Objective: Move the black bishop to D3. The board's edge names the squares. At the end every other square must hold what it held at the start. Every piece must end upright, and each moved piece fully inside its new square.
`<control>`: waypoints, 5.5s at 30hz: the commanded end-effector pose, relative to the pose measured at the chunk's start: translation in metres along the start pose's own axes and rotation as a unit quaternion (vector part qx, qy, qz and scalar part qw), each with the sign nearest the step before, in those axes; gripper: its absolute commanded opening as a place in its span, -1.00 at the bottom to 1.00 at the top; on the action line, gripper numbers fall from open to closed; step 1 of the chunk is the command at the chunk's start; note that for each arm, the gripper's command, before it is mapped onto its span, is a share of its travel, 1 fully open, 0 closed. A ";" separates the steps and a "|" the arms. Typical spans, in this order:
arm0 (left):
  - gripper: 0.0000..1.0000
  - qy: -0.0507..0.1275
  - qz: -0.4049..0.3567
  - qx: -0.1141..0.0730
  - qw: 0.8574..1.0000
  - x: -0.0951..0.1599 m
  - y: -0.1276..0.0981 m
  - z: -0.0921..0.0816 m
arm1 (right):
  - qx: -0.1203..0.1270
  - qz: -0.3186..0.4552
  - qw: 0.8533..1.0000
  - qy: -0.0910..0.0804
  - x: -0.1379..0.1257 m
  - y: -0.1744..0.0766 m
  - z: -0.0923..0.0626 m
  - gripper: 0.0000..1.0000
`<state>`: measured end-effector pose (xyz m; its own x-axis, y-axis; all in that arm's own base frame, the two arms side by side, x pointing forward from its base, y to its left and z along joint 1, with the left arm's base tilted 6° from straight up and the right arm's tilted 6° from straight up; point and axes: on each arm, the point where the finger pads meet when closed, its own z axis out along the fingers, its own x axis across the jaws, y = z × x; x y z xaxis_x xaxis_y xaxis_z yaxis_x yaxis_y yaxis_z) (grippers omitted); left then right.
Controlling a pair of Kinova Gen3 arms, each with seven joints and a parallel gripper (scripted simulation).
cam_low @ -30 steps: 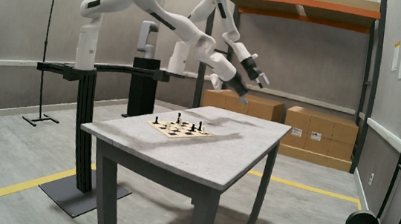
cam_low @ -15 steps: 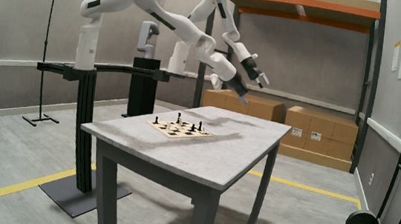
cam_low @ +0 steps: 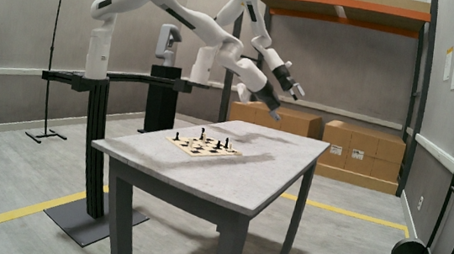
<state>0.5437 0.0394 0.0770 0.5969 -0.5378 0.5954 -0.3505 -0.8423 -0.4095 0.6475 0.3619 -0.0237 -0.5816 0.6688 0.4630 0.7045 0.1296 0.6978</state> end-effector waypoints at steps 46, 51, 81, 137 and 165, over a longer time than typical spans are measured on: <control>1.00 0.239 0.388 -0.208 0.865 0.007 0.074 0.015 | 0.074 0.323 0.876 -0.351 -0.322 -0.141 -0.575 1.00; 1.00 0.266 0.434 -0.232 0.829 0.007 0.084 0.017 | 0.071 0.368 0.846 -0.380 -0.318 -0.170 -0.636 1.00; 1.00 0.416 0.683 -0.365 0.477 0.013 0.151 0.031 | -0.016 0.687 0.524 -0.503 -0.103 -0.375 -0.954 1.00; 1.00 0.458 0.752 -0.402 0.252 0.016 0.185 0.039 | -0.048 0.740 0.442 -0.505 -0.034 -0.404 -0.982 1.00; 1.00 0.458 0.752 -0.401 0.252 0.018 0.183 0.036 | -0.048 0.740 0.442 -0.505 -0.034 -0.404 -0.982 1.00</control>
<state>0.5156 -0.1231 -0.0162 -0.9346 0.2557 0.2471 0.0621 0.8016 -0.5947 -0.0165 -0.4314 0.2148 0.9992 -0.0391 0.0043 -0.0393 -0.9960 0.0800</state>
